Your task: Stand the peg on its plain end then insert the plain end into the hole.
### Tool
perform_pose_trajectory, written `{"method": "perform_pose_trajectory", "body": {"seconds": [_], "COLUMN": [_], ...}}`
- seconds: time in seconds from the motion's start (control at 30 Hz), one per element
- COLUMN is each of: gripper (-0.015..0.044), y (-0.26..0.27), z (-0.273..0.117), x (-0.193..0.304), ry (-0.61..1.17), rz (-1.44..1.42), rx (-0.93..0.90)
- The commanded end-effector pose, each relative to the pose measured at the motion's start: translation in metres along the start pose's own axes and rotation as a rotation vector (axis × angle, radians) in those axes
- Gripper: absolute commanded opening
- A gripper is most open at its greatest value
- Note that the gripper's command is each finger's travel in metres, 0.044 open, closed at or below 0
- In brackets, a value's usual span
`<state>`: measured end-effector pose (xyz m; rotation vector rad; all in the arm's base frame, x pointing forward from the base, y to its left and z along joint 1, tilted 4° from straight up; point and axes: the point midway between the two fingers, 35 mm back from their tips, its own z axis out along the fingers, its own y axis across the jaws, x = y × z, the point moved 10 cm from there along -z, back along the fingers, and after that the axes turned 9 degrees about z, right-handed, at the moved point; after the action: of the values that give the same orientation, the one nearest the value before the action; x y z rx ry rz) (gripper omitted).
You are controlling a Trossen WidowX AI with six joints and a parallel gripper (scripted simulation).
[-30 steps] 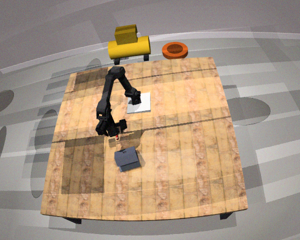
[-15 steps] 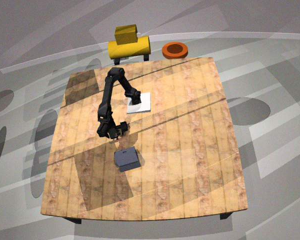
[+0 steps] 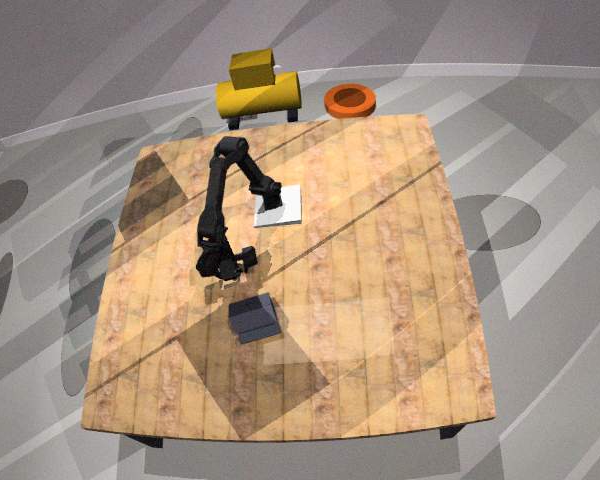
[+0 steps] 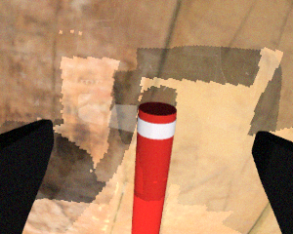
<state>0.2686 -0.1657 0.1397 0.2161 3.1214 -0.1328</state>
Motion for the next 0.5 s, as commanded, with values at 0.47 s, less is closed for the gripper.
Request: {"method": "perform_pose_trajectory", "body": {"seconds": [0.47], "gripper": [0.011], "y": [0.0004], "z": [0.0028], "x": [0.0004], "ry": [0.004], "rz": [-0.005], "rx": [-0.006]}}
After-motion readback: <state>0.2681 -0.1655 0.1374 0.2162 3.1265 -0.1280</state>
